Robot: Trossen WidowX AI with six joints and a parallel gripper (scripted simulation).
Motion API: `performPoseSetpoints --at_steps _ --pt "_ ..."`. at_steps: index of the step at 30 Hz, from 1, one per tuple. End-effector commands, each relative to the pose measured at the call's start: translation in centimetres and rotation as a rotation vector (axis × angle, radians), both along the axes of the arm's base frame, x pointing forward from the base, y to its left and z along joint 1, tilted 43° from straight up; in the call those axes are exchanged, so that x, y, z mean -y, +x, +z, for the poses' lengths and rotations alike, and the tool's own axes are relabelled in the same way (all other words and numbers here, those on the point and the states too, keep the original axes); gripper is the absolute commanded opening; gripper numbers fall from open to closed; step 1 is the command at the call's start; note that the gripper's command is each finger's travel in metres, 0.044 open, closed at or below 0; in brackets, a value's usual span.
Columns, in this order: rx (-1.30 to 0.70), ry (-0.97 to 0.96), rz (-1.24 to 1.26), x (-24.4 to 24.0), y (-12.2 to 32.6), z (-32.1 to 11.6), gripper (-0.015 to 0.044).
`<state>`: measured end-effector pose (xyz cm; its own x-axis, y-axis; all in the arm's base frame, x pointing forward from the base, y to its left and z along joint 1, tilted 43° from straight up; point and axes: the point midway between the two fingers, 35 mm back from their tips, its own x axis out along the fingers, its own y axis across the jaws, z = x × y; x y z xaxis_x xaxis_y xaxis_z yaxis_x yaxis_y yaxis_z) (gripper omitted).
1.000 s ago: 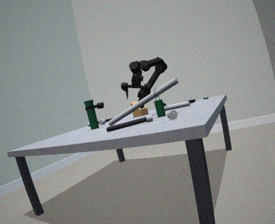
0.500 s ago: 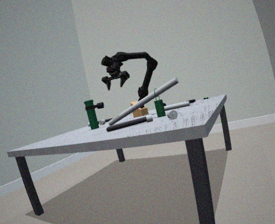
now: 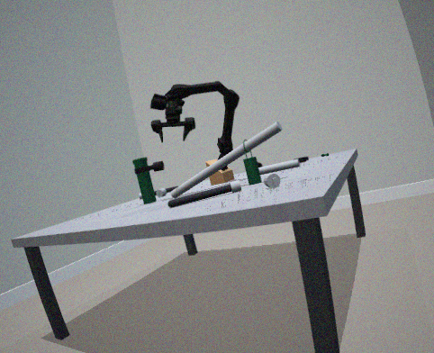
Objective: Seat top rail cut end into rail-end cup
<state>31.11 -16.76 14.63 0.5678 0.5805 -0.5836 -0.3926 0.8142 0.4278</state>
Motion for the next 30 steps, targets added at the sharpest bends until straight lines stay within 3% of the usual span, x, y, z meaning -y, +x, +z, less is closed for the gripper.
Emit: performPoseSetpoints --at_steps 1,9,19,30 --pt "0.219 -0.2 0.232 2.7 -1.1 -2.7 0.044" --pt "0.583 -0.481 0.568 5.8 -3.3 -6.9 0.044" --pt "0.888 -0.699 0.788 7.7 -5.5 -10.2 0.044" --pt "0.909 -0.718 0.805 7.8 -5.5 -10.3 0.044"
